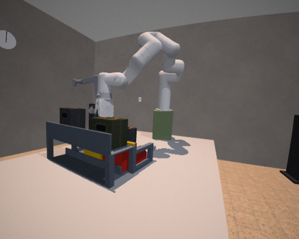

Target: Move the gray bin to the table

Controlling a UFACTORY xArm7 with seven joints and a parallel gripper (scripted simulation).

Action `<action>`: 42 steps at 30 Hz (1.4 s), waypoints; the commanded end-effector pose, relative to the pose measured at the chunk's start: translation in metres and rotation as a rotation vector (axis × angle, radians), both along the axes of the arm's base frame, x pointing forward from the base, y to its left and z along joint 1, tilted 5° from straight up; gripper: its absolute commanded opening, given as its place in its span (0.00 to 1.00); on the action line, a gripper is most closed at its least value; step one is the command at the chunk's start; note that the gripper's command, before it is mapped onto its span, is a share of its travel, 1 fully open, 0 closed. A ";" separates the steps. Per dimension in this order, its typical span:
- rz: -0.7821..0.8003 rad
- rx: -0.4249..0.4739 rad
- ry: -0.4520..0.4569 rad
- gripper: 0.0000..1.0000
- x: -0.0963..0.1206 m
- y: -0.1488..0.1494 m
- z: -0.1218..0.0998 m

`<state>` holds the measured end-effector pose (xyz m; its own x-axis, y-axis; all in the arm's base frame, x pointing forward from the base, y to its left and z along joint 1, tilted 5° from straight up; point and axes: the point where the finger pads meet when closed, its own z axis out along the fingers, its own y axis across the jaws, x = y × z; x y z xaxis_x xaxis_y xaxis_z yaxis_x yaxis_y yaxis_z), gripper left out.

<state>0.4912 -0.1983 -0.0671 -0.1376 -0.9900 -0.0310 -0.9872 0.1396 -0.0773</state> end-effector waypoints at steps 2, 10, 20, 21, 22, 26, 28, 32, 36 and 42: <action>-0.001 -0.002 -0.005 0.33 0.002 -0.001 -0.001; -0.001 -0.002 -0.005 0.33 0.002 -0.001 -0.005; -0.001 -0.002 -0.005 0.33 0.002 -0.001 -0.011; -0.001 -0.002 -0.005 0.33 0.002 -0.001 -0.011; -0.001 -0.002 -0.005 0.33 0.002 -0.001 -0.011; -0.001 -0.002 -0.005 0.33 0.002 -0.001 -0.012; -0.001 -0.002 -0.005 0.33 0.003 -0.001 -0.016; -0.001 -0.002 -0.004 0.33 0.003 -0.001 -0.020; -0.001 -0.002 -0.004 0.33 0.003 -0.001 -0.020; -0.001 -0.002 -0.004 0.33 0.003 -0.001 -0.020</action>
